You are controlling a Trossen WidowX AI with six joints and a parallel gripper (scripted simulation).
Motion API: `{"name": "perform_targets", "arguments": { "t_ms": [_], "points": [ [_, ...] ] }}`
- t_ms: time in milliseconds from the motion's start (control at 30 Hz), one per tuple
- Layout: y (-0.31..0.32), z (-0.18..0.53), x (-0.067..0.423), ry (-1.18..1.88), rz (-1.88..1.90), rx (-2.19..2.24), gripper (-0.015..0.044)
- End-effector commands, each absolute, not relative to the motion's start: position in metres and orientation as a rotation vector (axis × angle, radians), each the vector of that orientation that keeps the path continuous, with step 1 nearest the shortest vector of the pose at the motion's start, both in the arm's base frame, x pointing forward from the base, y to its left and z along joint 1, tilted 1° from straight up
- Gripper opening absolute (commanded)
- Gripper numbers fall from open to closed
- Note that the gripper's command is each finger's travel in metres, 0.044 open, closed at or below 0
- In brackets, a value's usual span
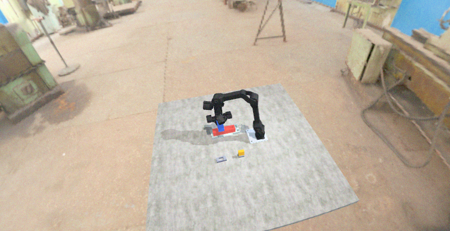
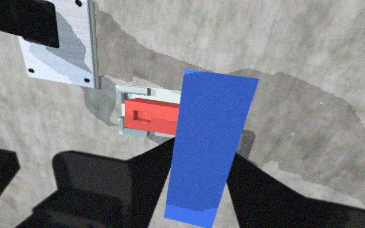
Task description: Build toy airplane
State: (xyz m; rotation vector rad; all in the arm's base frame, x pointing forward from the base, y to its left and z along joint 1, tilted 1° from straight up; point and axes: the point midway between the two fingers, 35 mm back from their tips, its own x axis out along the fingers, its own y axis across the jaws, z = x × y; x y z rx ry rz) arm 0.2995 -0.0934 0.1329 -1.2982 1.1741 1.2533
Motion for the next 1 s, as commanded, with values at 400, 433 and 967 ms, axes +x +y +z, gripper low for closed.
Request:
{"name": "perform_targets", "arguments": {
  "t_ms": [400, 433, 967],
  "points": [
    [-0.095, 0.121, 0.3, 1.175, 1.254, -1.303, 0.0197],
    [-0.095, 0.119, 0.3, 1.175, 1.254, -1.303, 0.0197],
    [-0.096, 0.094, 0.3, 1.175, 1.254, -1.303, 0.0197]
  ]
}}
